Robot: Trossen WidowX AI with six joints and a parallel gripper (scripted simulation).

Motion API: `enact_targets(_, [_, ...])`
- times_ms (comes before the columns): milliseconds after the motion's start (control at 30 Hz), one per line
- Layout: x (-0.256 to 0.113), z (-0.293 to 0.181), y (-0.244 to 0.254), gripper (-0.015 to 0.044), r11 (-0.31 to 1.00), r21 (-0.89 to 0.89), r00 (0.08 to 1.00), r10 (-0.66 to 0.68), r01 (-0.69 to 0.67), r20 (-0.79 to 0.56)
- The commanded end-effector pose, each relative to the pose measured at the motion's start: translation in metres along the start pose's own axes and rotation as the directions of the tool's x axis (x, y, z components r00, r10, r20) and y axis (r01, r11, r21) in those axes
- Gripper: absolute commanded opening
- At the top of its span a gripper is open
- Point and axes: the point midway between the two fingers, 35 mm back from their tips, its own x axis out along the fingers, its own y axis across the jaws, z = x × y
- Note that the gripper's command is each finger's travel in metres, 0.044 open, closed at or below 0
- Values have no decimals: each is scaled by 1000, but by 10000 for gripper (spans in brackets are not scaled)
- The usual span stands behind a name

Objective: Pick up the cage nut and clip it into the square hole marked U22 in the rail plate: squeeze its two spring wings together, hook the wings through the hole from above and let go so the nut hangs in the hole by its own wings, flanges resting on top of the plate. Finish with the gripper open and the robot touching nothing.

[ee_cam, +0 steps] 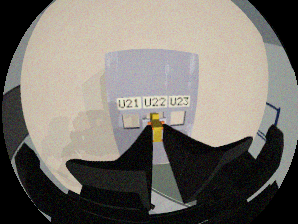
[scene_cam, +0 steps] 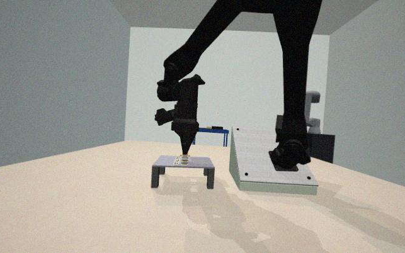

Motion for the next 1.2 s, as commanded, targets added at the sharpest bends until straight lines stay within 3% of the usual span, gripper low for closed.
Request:
enact_targets(0, [1, 0, -1, 23, 1000, -1, 1000, 9, -9, -2])
enact_targets(1167, [1, 0, -3, 23, 999, 0, 999, -43, 43, -2])
